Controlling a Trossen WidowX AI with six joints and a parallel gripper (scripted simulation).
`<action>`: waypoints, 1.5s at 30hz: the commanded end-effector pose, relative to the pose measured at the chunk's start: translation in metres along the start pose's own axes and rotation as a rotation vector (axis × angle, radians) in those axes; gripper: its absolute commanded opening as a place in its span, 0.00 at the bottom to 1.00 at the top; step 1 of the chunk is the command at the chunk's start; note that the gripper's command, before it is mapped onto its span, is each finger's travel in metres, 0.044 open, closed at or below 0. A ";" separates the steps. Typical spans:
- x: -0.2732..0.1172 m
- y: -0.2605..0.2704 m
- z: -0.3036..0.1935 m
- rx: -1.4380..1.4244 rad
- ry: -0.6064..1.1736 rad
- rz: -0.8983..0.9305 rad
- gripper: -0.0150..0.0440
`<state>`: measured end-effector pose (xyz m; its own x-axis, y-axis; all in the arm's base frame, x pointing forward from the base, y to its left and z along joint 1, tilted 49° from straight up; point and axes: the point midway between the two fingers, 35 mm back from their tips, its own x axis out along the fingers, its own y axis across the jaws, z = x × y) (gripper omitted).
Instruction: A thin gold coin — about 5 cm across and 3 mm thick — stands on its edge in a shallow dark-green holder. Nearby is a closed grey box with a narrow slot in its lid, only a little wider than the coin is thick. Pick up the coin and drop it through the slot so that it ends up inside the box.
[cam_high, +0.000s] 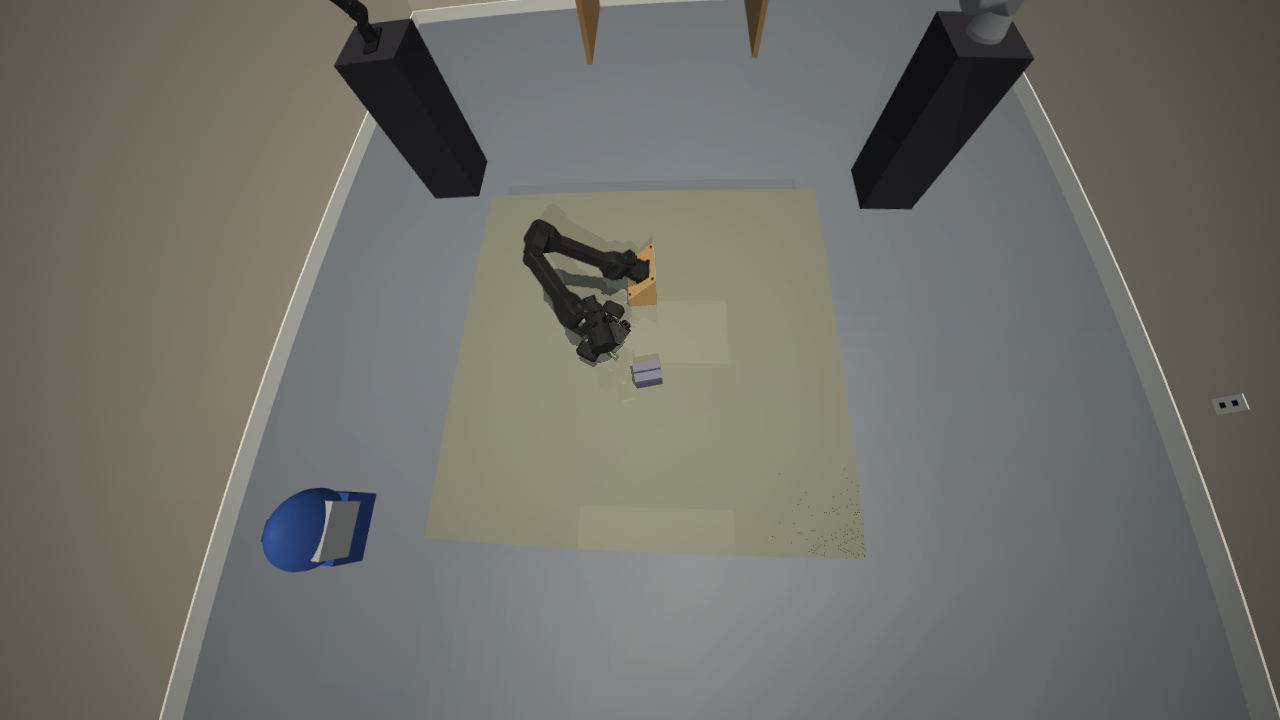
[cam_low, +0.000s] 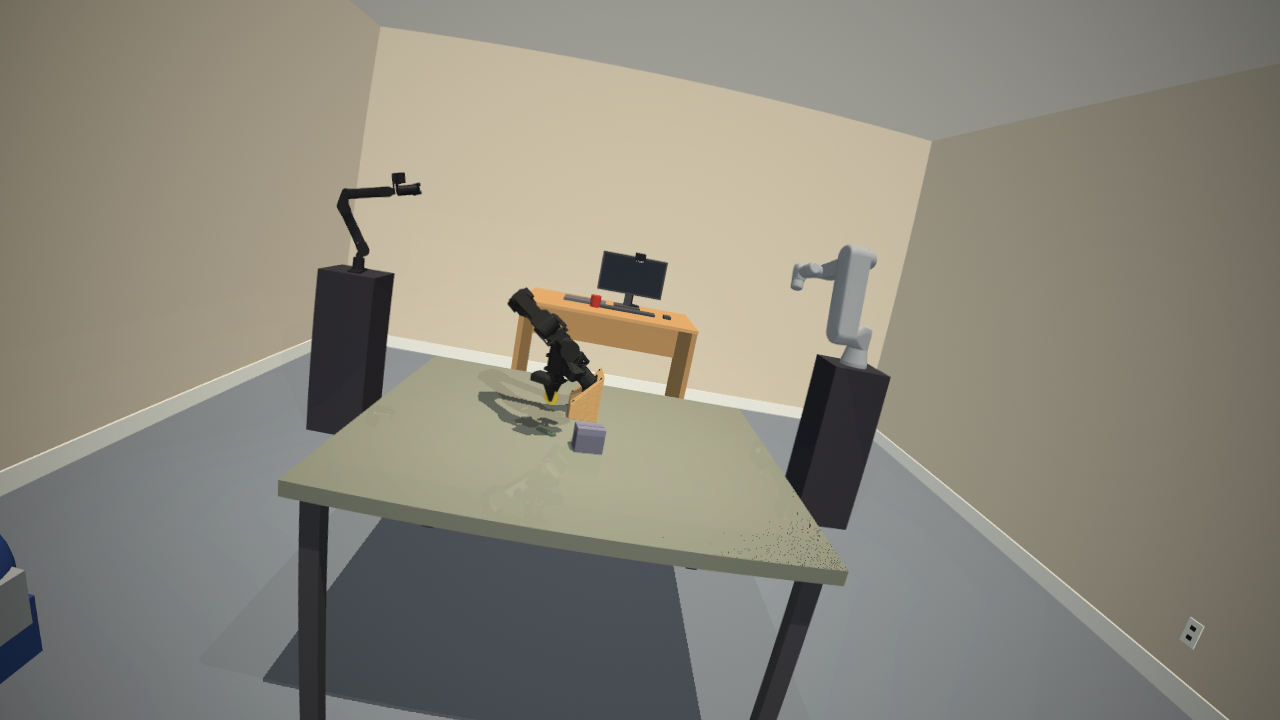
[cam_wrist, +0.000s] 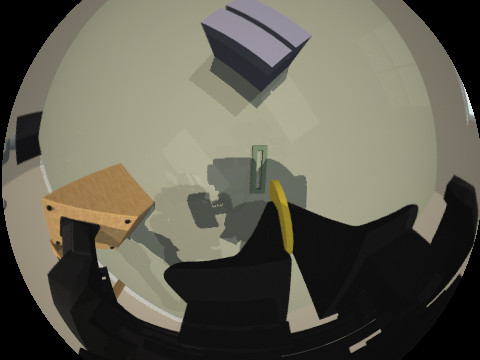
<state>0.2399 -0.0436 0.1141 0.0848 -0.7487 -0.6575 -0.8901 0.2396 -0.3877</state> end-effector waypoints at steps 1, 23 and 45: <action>-0.002 -0.002 0.001 -0.123 -0.006 0.001 0.25; -0.002 -0.004 0.003 -0.651 -0.007 0.000 0.25; -0.007 -0.018 0.051 -0.650 -0.012 -0.001 0.25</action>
<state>0.2720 -0.0180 0.0963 0.0840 -0.7461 -0.6605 -0.9785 -0.1872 0.0870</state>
